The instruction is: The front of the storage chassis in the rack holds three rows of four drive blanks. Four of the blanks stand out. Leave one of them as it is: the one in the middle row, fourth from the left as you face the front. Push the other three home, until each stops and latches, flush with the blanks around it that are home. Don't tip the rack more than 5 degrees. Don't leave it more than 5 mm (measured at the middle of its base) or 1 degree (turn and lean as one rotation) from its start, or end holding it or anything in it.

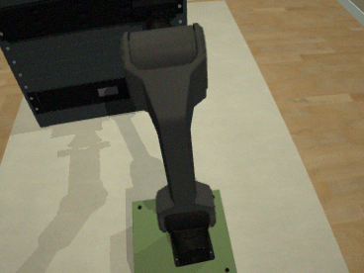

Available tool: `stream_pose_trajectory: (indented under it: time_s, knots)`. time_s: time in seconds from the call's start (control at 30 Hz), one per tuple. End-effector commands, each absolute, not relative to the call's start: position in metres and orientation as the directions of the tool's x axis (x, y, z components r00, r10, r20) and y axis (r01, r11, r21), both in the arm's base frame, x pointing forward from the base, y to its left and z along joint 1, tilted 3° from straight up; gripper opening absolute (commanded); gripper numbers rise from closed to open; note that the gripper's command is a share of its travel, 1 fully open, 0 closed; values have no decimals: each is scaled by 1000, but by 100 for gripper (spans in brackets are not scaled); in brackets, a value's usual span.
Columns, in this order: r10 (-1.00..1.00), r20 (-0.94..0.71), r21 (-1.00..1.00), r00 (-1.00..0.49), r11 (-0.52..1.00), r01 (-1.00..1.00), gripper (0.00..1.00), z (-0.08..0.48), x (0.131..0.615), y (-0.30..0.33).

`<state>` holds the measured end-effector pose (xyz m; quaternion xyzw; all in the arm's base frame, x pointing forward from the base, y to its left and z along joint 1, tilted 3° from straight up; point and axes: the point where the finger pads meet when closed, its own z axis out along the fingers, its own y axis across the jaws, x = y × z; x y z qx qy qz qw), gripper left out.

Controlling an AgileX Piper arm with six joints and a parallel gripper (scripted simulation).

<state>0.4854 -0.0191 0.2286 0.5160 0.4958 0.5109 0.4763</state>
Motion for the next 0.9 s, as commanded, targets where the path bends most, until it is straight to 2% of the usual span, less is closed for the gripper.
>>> stream_pose_trajectory:
  time_s: [0.0, 0.87]
  knots:
    - [998, 54, 998, -15, -54, 25, 0, 229, 487, -19]
    - [998, 54, 998, -15, -54, 25, 0, 228, 491, -18]
